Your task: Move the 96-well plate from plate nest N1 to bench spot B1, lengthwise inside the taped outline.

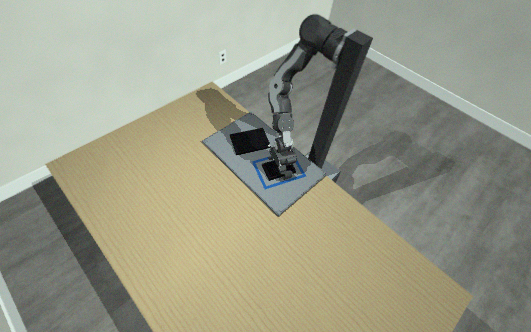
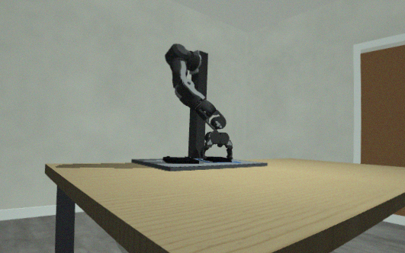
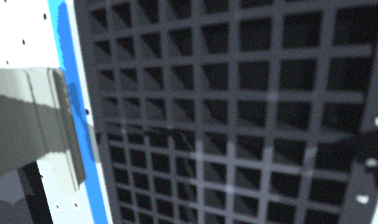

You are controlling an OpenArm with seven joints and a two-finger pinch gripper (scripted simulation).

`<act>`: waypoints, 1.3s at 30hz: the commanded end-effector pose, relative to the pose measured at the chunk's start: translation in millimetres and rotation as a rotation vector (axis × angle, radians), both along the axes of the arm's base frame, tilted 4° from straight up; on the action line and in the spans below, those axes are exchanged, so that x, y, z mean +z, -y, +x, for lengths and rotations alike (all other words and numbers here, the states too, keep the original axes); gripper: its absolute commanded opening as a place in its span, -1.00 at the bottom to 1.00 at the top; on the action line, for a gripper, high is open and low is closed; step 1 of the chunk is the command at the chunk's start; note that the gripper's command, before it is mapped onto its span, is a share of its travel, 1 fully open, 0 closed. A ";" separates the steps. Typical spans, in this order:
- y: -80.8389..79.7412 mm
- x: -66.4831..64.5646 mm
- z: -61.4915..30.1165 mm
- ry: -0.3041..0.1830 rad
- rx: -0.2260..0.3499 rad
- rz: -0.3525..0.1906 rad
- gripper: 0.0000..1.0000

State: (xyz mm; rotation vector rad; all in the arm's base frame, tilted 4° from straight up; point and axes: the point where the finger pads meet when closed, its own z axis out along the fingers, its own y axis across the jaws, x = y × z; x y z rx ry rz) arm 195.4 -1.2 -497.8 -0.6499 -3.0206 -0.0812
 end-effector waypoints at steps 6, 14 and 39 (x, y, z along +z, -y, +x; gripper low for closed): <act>-0.5 0.3 0.3 0.001 0.000 0.001 0.54; 1.9 40.4 2.1 0.001 0.001 0.002 0.54; 4.1 80.7 3.7 0.001 0.001 0.002 0.54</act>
